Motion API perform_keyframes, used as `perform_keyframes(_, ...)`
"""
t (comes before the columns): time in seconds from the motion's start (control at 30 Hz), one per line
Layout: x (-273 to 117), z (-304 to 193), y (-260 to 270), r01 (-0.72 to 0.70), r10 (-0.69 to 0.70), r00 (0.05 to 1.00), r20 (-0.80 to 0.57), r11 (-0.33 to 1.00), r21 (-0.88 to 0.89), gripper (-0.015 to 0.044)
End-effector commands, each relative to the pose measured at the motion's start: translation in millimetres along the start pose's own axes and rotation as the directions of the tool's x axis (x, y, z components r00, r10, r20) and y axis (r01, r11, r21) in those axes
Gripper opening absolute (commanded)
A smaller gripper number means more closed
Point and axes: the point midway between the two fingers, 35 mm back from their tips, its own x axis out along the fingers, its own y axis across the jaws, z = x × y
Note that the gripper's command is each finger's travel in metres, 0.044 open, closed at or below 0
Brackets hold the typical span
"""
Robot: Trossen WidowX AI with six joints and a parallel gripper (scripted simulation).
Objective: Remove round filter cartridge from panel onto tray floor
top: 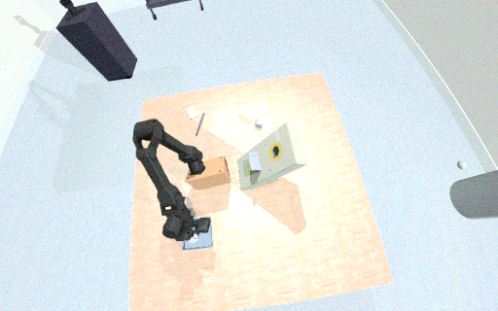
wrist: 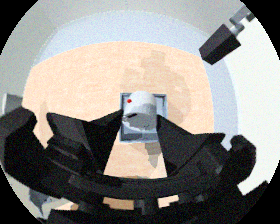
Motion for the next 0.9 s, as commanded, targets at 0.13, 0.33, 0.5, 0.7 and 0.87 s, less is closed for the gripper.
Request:
perform_keyframes(0.13,16,-16,-22,0.065,-0.064,0.998,-0.012,0.995,0.070,0.0000)
perform_keyframes(0.33,32,-23,-23,0.065,-0.065,0.998,-0.012,0.995,0.070,0.0000)
perform_keyframes(0.5,49,-32,-24,0.066,-0.065,0.998,-0.012,0.995,0.070,0.0000)
perform_keyframes(0.7,68,-45,-25,0.066,-0.066,0.998,-0.013,0.995,0.070,0.0000)
perform_keyframes(0.87,80,-55,-24,0.067,-0.066,0.998,-0.013,0.995,0.070,0.0000)
